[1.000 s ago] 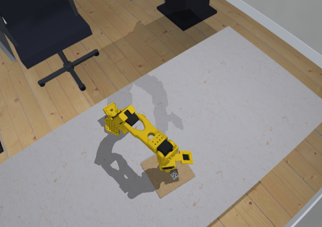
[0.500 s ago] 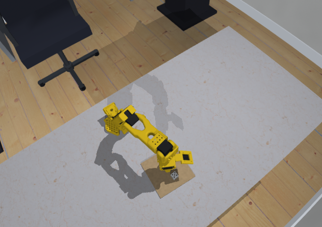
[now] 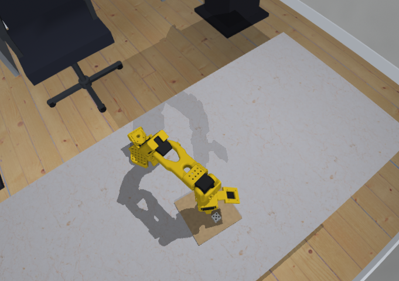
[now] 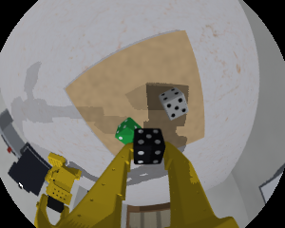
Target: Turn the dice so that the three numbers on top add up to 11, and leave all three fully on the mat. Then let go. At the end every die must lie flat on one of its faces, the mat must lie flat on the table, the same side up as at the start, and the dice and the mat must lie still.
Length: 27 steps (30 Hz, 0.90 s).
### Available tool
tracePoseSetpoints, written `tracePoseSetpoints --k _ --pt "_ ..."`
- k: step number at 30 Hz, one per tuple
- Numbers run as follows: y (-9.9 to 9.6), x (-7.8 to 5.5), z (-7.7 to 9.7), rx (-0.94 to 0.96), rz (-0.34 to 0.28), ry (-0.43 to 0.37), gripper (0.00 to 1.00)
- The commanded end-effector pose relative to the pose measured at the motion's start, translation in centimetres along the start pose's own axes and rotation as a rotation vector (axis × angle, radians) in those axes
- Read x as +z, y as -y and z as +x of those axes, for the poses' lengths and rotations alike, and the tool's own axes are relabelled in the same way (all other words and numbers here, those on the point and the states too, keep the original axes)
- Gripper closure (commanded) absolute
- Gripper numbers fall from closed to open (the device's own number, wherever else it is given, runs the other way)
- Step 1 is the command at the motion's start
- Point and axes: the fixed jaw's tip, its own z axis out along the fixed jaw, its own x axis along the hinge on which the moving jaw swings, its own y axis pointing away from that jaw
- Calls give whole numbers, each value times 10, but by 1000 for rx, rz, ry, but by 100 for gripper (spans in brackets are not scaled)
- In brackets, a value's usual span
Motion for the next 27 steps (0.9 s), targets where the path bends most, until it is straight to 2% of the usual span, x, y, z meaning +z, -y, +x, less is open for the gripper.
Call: tracePoseSetpoints --k 1,27 --pt "1 -3 -4 -10 27 25 100" --pt "2 6 -4 -10 27 25 100"
